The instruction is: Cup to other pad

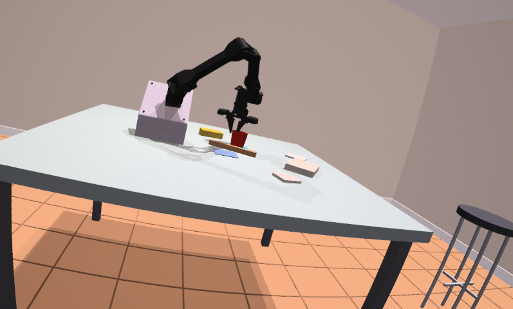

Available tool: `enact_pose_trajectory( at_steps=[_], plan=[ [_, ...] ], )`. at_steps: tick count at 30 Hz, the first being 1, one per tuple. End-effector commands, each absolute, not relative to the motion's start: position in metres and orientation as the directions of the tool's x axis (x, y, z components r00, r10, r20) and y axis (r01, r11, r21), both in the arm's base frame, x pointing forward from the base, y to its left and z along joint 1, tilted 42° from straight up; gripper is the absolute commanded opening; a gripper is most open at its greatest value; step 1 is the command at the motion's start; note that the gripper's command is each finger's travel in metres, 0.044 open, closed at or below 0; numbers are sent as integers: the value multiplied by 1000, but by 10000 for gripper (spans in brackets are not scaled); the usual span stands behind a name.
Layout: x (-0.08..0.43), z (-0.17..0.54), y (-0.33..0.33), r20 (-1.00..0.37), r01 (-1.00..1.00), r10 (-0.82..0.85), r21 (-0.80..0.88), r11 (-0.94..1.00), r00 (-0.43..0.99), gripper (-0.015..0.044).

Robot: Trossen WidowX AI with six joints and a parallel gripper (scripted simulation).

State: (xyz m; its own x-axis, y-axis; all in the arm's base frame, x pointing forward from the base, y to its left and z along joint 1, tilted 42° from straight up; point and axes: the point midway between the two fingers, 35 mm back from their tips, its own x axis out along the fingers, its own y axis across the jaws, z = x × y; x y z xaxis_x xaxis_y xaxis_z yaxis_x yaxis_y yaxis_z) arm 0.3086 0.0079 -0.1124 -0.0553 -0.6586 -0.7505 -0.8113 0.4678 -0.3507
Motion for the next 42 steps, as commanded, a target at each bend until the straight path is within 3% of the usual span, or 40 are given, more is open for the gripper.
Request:
enact_pose_trajectory(
  at_steps=[1, 19, 31, 42],
  plan=[
    [313, -105, 15, -756, -805, -653, -361, 471, -43, 128],
    [306, -84, 33, -755, -808, -655, -358, 468, -45, 128],
    [307, -80, 37, -752, -812, -658, -353, 465, -49, 440],
    [302, -38, 73, -756, -808, -653, -356, 469, -46, 440]
  ],
)
